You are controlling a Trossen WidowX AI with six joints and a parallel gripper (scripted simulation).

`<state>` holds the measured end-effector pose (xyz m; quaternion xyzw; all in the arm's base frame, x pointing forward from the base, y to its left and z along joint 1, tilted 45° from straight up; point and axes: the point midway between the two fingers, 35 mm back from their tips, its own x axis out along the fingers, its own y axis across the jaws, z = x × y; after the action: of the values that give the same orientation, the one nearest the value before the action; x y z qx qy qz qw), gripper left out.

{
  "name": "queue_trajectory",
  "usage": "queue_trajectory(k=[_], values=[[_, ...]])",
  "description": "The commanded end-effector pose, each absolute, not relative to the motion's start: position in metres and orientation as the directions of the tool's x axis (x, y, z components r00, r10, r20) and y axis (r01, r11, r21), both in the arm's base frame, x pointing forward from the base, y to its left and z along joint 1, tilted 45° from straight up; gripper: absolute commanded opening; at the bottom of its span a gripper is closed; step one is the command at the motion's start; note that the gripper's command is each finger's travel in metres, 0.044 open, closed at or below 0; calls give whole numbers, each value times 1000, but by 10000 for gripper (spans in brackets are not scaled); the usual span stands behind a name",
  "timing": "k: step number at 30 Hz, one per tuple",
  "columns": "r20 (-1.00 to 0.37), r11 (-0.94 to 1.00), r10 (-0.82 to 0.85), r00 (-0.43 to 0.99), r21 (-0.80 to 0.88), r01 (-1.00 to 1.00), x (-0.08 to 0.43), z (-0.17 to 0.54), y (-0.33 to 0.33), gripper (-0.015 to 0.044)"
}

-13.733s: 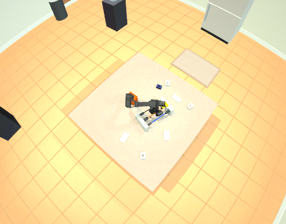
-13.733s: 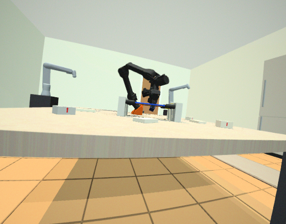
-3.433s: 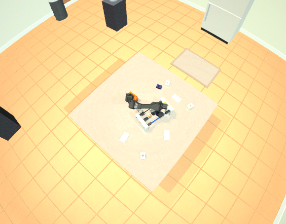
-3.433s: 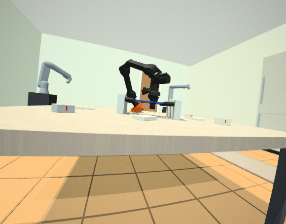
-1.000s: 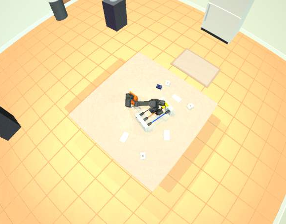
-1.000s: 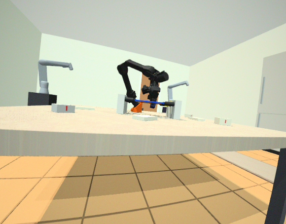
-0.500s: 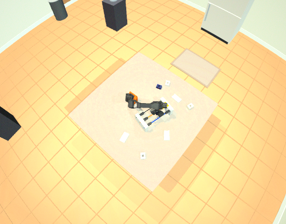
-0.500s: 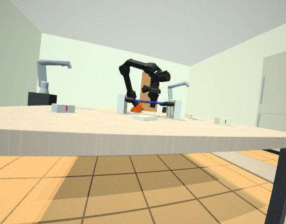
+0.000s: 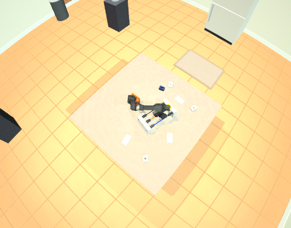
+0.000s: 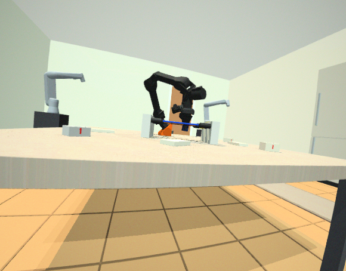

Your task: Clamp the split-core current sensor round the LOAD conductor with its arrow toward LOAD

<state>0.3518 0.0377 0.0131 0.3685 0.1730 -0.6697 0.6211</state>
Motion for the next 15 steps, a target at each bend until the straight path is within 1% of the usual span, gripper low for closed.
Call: queue_trajectory(k=[1, 7, 15], values=[[-708, -170, -705, 42, 226, 959, 352, 14, 38, 105], [-708, -170, -705, 42, 226, 959, 352, 14, 38, 262], [-708, -170, -705, 42, 226, 959, 352, 14, 38, 262]])
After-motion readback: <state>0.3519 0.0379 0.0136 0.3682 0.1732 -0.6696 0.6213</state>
